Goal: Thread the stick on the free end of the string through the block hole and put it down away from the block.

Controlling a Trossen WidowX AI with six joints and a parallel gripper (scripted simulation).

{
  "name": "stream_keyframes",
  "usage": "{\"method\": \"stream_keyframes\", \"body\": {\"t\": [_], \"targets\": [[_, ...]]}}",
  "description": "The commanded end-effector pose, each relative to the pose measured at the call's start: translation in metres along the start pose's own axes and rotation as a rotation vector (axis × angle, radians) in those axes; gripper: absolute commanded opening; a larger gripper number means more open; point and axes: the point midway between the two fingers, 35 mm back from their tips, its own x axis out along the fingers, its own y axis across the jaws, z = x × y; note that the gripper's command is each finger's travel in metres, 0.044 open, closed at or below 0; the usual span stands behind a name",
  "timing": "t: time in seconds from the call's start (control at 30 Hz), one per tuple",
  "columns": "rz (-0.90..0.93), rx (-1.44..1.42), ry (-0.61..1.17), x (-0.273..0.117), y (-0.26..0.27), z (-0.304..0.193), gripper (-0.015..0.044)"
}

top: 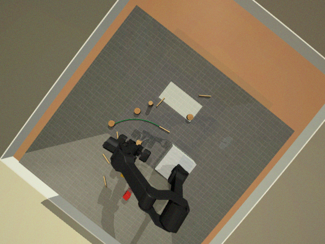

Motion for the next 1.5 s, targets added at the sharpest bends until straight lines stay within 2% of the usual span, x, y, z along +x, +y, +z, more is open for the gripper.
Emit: {"method": "stream_keyframes", "body": {"t": [0.0,0.53,0.83,0.87,0.9,1.2,1.47], "targets": [[0.000,0.000,0.000,0.0000,0.0000,0.0000,0.0000],[0.000,0.000,0.000,0.0000,0.0000,0.0000,0.0000],[0.000,0.000,0.000,0.0000,0.0000,0.0000,0.0236],[0.000,0.000,0.000,0.0000,0.0000,0.0000,0.0244],[0.000,0.000,0.000,0.0000,0.0000,0.0000,0.0244],[0.000,0.000,0.000,0.0000,0.0000,0.0000,0.0007],[0.000,0.000,0.000,0.0000,0.0000,0.0000,0.0000]]}}
